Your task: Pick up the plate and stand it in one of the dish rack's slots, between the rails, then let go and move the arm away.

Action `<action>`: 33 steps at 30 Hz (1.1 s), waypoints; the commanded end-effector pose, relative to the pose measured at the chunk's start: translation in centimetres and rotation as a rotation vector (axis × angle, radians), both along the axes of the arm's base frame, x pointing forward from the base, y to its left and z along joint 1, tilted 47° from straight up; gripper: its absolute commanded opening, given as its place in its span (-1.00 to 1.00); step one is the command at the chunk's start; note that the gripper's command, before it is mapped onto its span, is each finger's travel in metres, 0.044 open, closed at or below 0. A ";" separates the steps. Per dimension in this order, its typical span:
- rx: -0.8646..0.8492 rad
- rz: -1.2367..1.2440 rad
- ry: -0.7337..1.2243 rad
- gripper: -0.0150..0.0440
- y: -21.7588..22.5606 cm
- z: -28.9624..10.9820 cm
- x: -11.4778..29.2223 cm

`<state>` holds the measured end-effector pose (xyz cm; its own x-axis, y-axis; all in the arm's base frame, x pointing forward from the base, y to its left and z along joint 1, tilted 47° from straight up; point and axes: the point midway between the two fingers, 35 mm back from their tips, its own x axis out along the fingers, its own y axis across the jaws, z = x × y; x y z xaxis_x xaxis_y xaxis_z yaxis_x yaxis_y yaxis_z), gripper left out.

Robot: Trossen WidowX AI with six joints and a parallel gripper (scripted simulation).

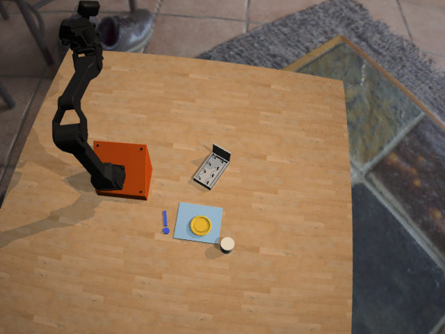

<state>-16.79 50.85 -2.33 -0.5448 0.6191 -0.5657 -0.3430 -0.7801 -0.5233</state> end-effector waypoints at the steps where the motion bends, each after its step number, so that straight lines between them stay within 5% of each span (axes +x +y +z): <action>1: -0.051 -0.110 -0.002 0.86 0.5 0.1 3.3; 18: -0.264 -0.624 0.000 0.86 -0.1 0.0 18.6; 33: -0.431 -1.079 -0.016 0.86 -5.9 0.2 32.1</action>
